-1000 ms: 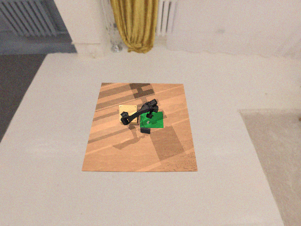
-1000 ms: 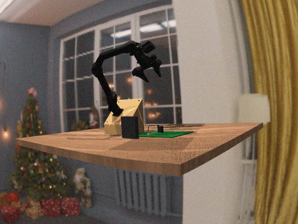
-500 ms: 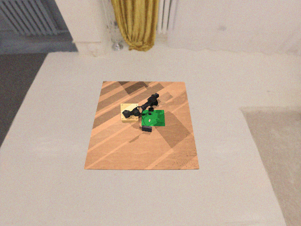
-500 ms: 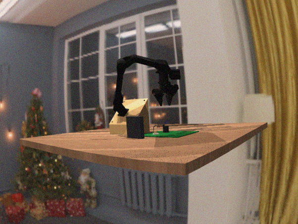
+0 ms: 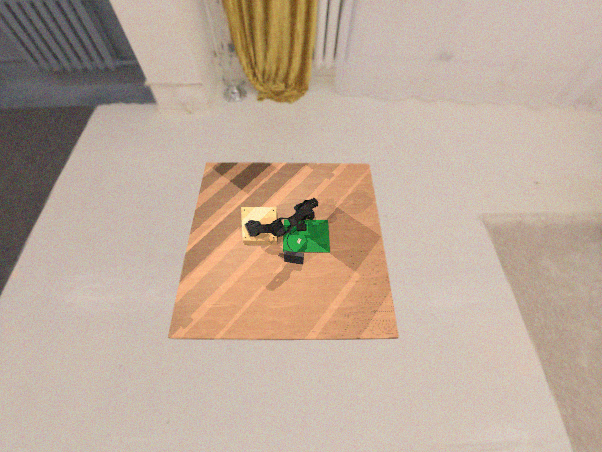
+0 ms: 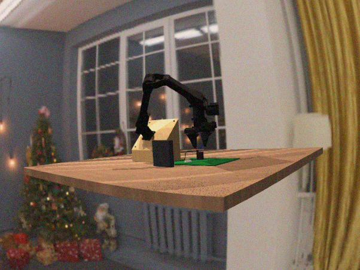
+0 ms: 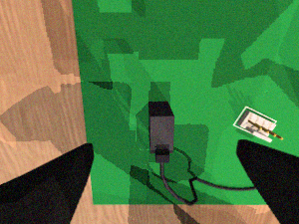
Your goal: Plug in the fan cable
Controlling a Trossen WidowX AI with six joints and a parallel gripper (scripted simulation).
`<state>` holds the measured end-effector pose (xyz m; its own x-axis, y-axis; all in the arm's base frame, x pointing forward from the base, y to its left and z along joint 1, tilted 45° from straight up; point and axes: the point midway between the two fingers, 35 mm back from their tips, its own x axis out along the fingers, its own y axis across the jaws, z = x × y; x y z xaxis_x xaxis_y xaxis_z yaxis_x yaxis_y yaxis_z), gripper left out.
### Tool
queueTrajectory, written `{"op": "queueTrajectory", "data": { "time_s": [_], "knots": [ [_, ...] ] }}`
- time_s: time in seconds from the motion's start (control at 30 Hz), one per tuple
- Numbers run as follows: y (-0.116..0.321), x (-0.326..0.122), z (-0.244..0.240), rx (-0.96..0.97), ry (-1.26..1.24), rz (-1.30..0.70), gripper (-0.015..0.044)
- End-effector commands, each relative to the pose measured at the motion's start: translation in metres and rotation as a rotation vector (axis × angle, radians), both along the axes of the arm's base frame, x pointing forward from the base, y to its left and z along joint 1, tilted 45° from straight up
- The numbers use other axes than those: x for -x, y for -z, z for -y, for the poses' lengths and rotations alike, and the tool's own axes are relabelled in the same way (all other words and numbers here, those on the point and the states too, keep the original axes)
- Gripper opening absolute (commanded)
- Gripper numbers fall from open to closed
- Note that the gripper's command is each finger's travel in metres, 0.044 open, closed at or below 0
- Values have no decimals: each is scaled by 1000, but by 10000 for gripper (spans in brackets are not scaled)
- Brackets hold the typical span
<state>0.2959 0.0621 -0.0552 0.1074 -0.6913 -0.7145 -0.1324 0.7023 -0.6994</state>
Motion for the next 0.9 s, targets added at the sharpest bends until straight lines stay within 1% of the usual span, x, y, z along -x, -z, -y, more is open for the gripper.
{"op": "queueTrajectory", "data": {
  "time_s": [0.0, 0.87],
  "knots": [
    [3, -3, 1, 0, -14, 11, 440],
    [32, -8, 30, 1, -14, 11, 440]
  ]
}}
